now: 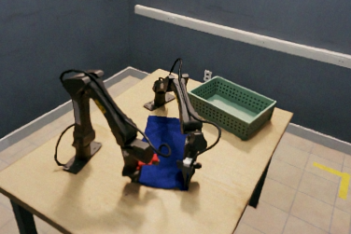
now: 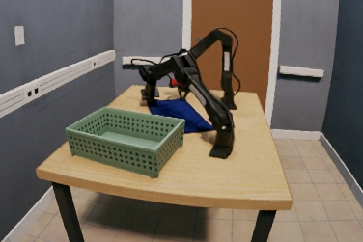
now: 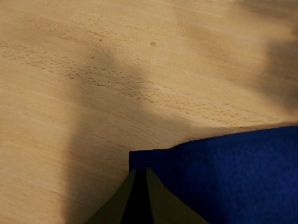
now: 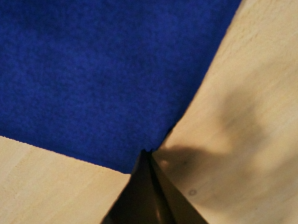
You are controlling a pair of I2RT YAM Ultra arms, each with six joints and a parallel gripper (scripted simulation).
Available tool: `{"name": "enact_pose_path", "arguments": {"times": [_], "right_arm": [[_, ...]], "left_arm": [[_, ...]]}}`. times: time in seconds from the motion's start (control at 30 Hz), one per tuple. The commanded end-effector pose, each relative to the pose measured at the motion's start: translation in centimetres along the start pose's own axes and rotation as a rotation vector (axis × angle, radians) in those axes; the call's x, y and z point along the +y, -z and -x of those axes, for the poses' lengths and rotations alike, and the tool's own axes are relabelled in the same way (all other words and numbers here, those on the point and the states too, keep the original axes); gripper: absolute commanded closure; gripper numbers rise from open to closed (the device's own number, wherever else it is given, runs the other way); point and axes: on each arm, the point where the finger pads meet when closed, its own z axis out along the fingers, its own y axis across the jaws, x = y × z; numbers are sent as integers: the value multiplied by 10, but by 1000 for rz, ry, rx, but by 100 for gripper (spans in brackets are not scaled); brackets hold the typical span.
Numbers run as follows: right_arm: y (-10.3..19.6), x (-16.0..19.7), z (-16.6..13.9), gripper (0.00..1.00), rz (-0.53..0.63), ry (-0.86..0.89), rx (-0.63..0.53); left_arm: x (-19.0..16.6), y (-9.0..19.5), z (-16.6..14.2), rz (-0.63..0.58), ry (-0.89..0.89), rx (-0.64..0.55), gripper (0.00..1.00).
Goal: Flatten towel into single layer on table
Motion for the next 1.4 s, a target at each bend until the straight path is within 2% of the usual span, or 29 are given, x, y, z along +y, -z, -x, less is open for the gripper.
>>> {"name": "enact_pose_path", "arguments": {"times": [0.0,0.27,0.3,0.43,0.77,0.8,1.37], "right_arm": [[-7,2,-16,100,11,1,60],[-7,2,-16,100,11,0,60],[-7,2,-16,100,11,0,60],[-7,2,-16,100,11,0,60],[-7,2,-16,100,11,0,60],[-7,2,-16,100,11,0,60],[-7,2,-16,100,11,0,60]], "left_arm": [[10,30,24,31,-12,-30,66],[6,29,25,21,-14,-32,66],[-7,8,10,4,1,21,66],[-9,16,19,-4,-4,0,66],[-4,18,18,1,2,-2,66],[-6,2,13,2,-2,-6,66],[-1,11,2,2,11,-4,66]]}}
